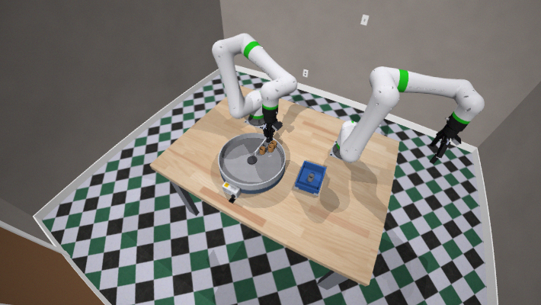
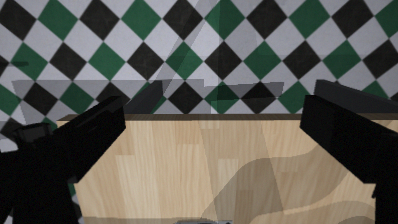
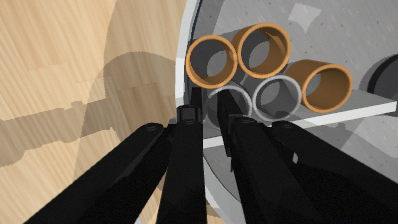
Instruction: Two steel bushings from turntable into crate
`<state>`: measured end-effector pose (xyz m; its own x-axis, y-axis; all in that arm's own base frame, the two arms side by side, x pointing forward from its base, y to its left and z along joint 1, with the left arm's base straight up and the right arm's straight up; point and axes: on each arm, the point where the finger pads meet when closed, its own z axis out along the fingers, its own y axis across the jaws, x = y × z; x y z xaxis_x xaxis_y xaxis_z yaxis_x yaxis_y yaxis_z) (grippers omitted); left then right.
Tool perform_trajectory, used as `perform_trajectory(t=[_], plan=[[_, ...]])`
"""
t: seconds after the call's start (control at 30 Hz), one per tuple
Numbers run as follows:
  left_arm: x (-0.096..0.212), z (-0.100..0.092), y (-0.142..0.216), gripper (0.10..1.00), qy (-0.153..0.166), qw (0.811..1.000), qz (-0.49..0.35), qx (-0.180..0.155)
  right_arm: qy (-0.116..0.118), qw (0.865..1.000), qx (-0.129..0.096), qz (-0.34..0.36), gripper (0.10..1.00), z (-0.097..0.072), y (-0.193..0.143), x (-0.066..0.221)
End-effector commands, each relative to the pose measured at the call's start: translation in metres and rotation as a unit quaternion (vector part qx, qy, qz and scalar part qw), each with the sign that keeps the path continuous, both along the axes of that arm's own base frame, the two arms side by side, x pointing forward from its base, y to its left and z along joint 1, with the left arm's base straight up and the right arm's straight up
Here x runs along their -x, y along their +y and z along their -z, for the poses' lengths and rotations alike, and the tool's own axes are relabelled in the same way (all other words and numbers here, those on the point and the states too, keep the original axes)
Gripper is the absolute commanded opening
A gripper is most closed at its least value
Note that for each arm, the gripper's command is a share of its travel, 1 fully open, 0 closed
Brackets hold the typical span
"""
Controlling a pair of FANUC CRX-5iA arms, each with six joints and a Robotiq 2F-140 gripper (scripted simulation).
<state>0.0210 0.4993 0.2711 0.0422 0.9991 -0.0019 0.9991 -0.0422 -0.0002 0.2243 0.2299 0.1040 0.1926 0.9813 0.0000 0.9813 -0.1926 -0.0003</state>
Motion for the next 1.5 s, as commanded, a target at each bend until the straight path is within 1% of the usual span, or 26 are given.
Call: perform_trajectory(t=[0.0,0.37,0.4,1.47], plan=[[-0.0002,-0.0009,0.0003,1.0,0.0,1.0,0.0,-0.001,-0.001,1.0,0.0,0.0,0.184,-0.0005,0.0004,-0.0004],[-0.0002,-0.0009,0.0003,1.0,0.0,1.0,0.0,-0.001,-0.001,1.0,0.0,0.0,0.184,-0.0005,0.0004,-0.0004],[-0.0002,-0.0009,0.0003,1.0,0.0,1.0,0.0,-0.001,-0.001,1.0,0.0,0.0,0.099,-0.0005,0.0004,-0.0004],[-0.0002,-0.0009,0.0003,1.0,0.0,1.0,0.0,-0.001,-0.001,1.0,0.0,0.0,0.099,-0.0005,0.0004,-0.0004]])
